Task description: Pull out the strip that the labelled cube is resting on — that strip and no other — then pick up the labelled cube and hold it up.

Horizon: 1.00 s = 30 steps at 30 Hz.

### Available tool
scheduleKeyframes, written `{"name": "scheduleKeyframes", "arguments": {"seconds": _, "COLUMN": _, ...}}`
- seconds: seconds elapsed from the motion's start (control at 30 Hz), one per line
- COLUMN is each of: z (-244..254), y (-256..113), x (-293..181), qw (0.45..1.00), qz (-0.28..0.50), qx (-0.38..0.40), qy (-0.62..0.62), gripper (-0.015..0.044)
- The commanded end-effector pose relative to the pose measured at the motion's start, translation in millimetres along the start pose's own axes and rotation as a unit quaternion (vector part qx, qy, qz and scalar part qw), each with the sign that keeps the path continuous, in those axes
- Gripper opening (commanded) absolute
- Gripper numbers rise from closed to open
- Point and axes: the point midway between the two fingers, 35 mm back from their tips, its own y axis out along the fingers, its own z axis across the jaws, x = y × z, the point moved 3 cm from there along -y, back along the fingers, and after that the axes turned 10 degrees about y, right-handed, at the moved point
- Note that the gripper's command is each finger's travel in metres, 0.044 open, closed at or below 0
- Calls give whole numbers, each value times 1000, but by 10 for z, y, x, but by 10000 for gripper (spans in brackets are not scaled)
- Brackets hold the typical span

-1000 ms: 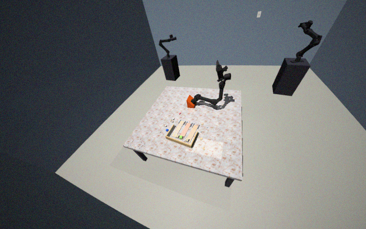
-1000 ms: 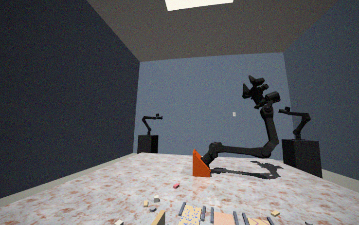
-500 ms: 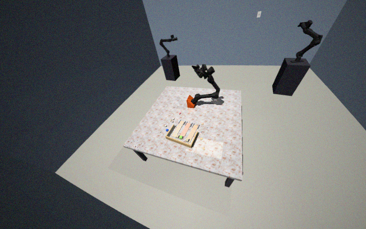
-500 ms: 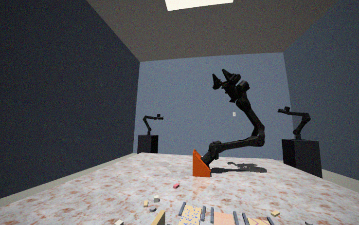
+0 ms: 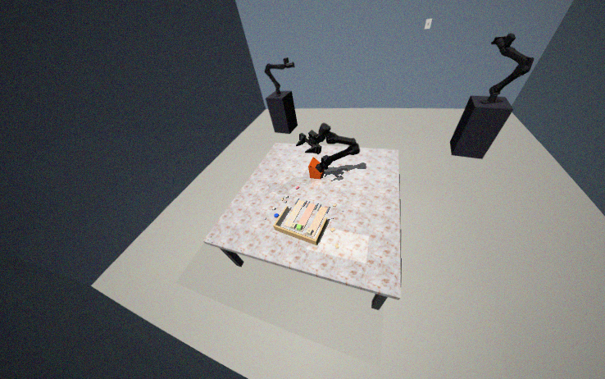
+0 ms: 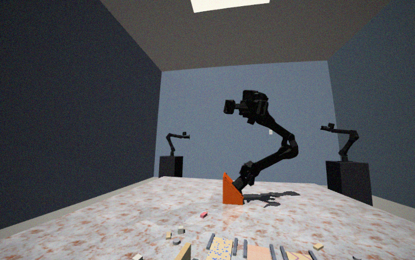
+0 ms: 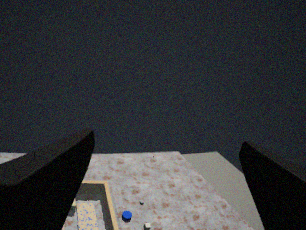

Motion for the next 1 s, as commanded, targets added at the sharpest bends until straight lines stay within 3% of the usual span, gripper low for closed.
{"name": "scheduleKeyframes", "arguments": {"seconds": 0.0, "z": 58, "y": 179, "x": -290, "qw": 998, "qz": 50, "qx": 35, "qy": 5, "gripper": 400}}
{"name": "scheduleKeyframes", "arguments": {"seconds": 0.23, "z": 281, "y": 525, "x": -1236, "qw": 967, "qz": 203, "qx": 154, "qy": 9, "gripper": 400}}
{"name": "scheduleKeyframes", "arguments": {"seconds": 0.43, "z": 477, "y": 548, "x": -2027, "qw": 915, "qz": 319, "qx": 245, "qy": 21, "gripper": 400}}
{"name": "scheduleKeyframes", "arguments": {"seconds": 0.9, "z": 483, "y": 545, "x": -2051, "qw": 913, "qz": 322, "qx": 248, "qy": 21, "gripper": 400}}
{"name": "scheduleKeyframes", "arguments": {"seconds": 0.97, "z": 503, "y": 571, "x": -2054, "qw": 913, "qz": 327, "qx": 245, "qy": 20, "gripper": 348}}
